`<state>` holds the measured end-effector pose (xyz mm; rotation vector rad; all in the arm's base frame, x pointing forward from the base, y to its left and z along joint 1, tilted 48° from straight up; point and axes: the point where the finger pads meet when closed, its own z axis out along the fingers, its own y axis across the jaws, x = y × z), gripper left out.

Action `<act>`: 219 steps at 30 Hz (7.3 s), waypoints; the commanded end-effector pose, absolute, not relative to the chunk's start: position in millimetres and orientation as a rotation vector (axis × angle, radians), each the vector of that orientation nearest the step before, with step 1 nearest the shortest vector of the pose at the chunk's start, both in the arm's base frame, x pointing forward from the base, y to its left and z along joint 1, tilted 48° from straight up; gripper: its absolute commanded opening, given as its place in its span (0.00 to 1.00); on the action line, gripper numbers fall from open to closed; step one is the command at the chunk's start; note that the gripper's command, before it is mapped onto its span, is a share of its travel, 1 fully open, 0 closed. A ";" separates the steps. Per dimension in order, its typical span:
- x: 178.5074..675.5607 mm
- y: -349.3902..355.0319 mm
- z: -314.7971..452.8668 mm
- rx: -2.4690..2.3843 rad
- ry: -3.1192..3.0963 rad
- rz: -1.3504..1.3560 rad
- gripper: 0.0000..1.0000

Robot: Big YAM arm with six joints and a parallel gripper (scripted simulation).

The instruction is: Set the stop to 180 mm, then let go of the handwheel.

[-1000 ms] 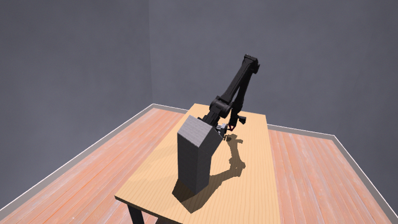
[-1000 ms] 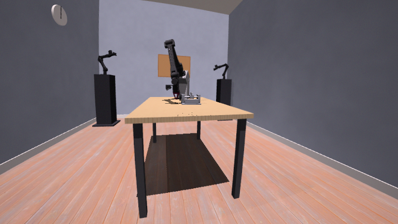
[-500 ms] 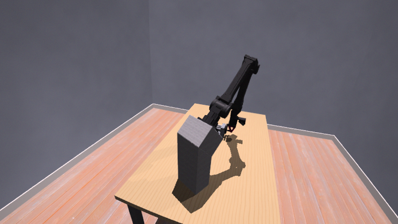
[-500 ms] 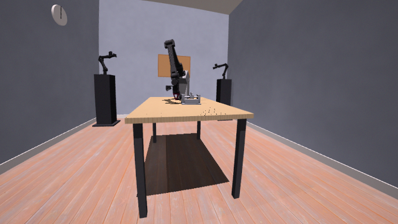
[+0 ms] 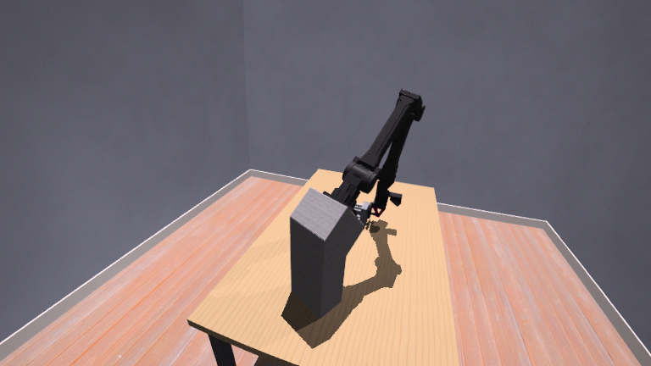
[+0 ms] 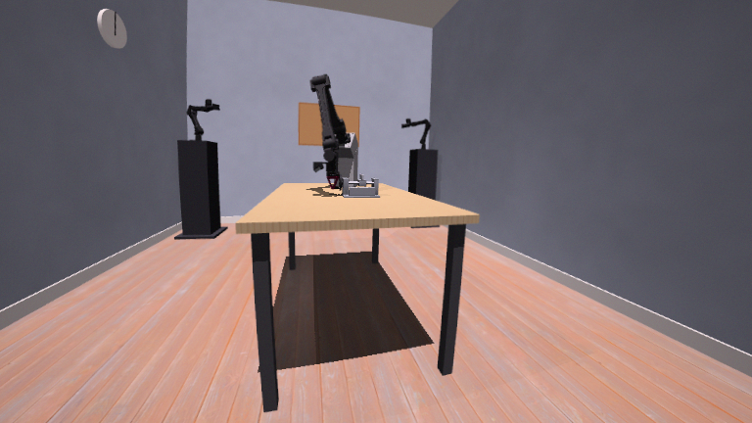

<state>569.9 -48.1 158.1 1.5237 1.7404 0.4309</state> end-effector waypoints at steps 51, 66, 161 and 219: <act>544.8 -66.2 116.7 1.556 1.764 0.380 0.06; 536.1 -66.6 136.5 1.536 1.730 0.408 0.06; 511.8 -27.5 224.9 1.515 1.722 0.451 0.06; 554.6 -20.1 228.0 1.512 1.740 0.443 0.06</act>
